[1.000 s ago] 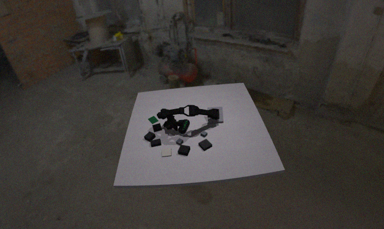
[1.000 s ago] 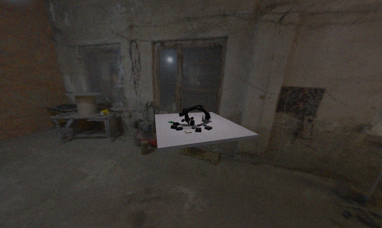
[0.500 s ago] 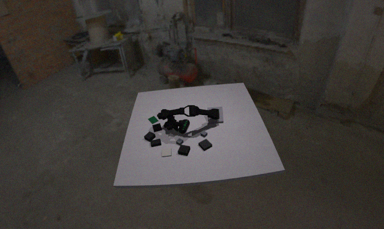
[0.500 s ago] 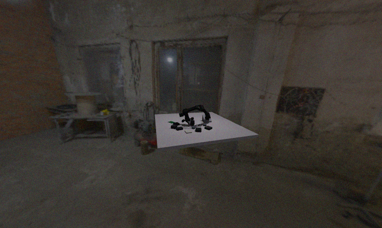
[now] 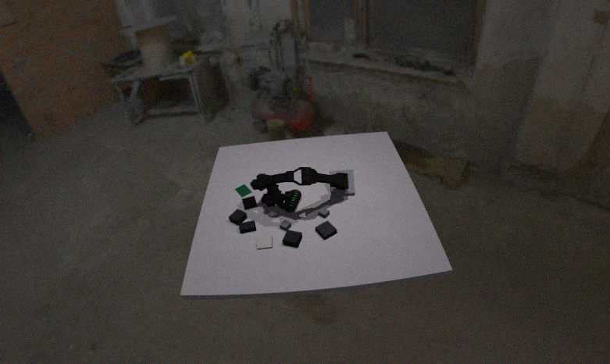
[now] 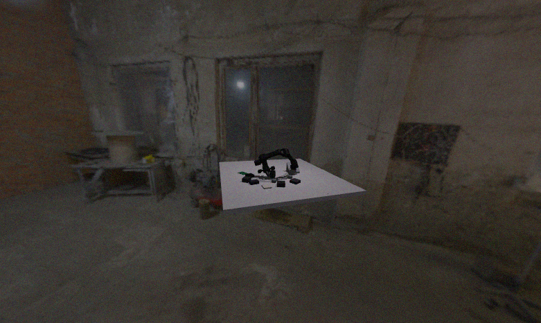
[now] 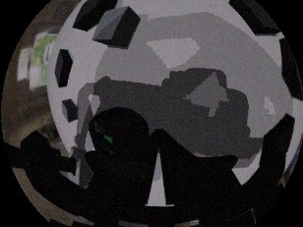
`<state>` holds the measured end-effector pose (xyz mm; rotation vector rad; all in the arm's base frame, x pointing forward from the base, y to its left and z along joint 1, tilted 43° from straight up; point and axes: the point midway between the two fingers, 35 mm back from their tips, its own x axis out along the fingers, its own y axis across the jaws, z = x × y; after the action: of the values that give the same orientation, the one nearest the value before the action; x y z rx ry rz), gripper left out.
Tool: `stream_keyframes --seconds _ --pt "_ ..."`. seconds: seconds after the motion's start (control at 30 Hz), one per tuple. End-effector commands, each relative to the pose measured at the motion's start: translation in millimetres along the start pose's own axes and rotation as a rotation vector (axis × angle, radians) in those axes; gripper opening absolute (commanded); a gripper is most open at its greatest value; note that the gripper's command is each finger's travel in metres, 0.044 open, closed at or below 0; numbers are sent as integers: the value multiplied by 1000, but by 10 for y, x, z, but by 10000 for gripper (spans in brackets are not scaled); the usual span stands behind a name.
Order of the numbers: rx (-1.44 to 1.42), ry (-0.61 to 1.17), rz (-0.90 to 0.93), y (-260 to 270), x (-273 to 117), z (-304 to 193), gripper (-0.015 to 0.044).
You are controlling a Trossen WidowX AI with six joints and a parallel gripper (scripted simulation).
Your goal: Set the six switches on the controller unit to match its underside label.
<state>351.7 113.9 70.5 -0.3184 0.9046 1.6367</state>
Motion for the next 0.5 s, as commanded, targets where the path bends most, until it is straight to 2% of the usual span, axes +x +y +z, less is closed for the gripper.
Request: stream_keyframes --seconds 0.0,0.47 --pt "-1 5 1 17 10 -12 0" --pt "-1 4 1 116 42 -2 0"
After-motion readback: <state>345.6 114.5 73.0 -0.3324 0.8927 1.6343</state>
